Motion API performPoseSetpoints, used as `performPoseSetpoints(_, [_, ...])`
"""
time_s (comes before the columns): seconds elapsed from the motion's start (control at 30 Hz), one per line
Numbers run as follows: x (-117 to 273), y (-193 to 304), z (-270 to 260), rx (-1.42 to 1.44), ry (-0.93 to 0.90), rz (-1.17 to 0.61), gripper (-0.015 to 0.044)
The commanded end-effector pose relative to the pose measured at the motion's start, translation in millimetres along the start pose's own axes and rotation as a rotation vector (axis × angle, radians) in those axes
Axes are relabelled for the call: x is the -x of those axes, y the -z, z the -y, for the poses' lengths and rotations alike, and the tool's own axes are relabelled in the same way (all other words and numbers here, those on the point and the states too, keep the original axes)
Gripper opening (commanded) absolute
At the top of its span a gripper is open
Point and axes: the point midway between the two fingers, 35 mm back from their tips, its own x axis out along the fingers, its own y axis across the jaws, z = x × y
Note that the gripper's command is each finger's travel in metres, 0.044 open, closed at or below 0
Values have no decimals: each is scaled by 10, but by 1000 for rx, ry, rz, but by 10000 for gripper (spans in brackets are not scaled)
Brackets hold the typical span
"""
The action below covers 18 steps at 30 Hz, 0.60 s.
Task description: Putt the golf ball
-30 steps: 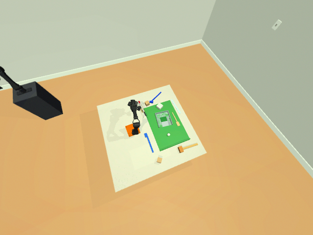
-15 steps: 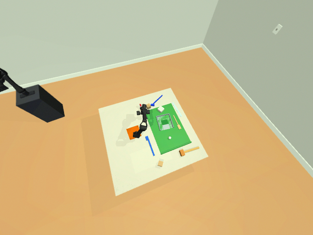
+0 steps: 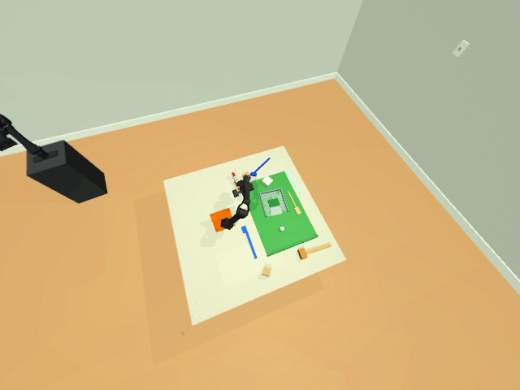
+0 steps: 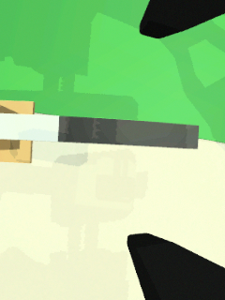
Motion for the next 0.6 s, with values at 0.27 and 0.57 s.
performPoseSetpoints(0.27, [-258, 77, 22, 7, 1, -7, 440])
performPoseSetpoints(0.57, [-447, 132, 22, 7, 1, -8, 440])
